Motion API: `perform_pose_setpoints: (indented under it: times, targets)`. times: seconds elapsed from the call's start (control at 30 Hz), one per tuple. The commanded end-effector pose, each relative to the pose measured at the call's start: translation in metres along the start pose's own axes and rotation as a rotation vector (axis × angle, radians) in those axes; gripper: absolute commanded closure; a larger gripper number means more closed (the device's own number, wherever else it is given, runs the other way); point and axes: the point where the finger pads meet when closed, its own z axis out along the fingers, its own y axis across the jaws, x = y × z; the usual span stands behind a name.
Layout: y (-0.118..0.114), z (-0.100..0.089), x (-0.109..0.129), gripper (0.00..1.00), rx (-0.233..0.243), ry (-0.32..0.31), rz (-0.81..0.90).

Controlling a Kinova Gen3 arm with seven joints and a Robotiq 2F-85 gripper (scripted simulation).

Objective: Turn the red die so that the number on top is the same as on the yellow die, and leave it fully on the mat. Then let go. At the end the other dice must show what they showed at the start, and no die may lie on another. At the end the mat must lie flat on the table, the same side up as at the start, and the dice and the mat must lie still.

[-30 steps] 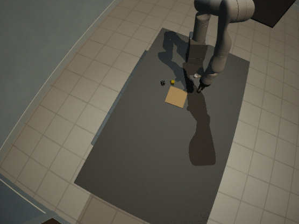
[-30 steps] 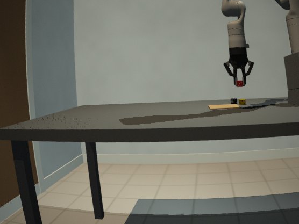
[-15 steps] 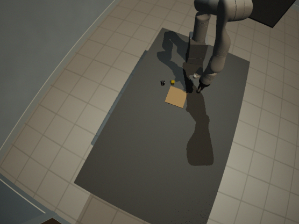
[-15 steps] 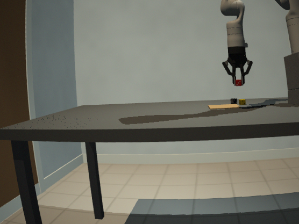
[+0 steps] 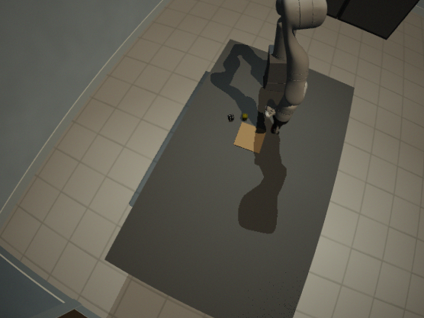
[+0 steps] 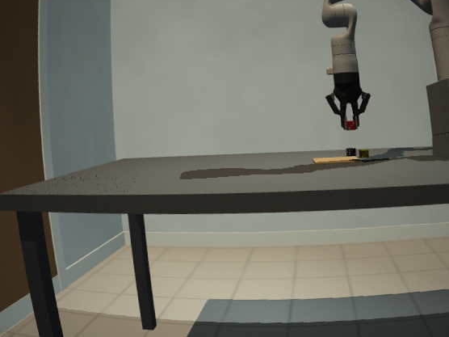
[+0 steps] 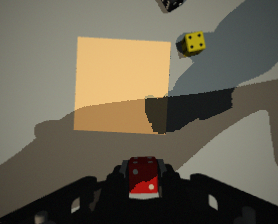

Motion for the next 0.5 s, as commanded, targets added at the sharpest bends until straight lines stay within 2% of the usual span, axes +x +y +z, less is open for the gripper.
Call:
perform_pose_setpoints:
  times: [0.0,0.03,0.3,0.47]
  targets:
    - [-0.006,0.002,0.024,0.79,-0.002,-0.003,-0.026]
    - [-0.006,0.002,0.024,0.79,-0.002,-0.003,-0.026]
    - [-0.02,0.003,0.072,0.79,0.008,0.0,-0.278]
    - [-0.026,0.004,0.092,0.79,0.016,0.006,-0.374]
